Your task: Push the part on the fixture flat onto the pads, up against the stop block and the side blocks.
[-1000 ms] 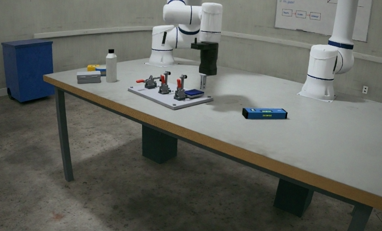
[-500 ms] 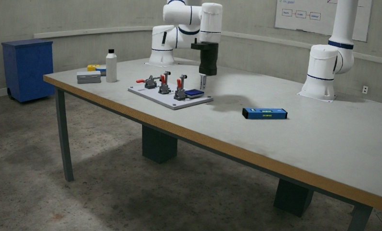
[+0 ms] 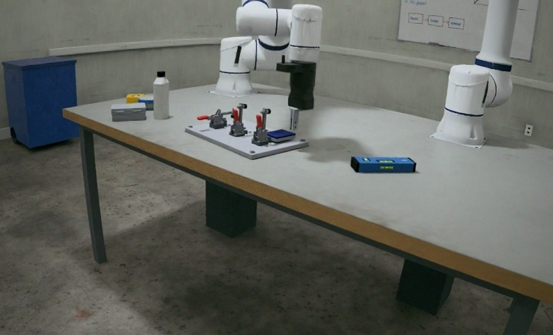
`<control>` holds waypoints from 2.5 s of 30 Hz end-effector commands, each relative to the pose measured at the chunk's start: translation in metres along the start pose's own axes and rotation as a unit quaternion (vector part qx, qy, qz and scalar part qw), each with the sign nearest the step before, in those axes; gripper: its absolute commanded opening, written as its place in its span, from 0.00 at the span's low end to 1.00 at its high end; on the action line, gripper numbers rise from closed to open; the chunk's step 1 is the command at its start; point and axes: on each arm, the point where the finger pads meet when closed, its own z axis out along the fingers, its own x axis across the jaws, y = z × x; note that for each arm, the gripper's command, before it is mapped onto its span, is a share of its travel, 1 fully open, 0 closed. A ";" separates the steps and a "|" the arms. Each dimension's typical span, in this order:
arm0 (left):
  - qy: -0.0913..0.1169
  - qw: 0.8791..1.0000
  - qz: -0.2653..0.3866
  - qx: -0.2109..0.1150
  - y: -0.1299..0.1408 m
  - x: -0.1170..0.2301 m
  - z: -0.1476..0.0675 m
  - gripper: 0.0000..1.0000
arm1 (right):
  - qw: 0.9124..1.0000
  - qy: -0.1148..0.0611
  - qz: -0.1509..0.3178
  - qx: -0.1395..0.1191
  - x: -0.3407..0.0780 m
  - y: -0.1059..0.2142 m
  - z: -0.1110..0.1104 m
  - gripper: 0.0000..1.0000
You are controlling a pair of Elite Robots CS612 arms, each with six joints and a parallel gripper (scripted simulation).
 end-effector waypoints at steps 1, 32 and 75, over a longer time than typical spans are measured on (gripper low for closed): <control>0.000 1.000 0.000 -0.001 0.001 0.000 -0.001 1.00 | 1.000 -0.001 0.000 0.001 0.000 0.000 -0.002 0.00; 0.000 1.000 0.000 -0.001 0.001 0.000 -0.001 1.00 | 1.000 -0.001 0.000 0.001 0.049 0.064 -0.001 0.00; 0.000 1.000 0.000 -0.001 0.001 0.000 -0.001 1.00 | 1.000 -0.001 0.000 0.001 0.058 0.076 0.032 0.00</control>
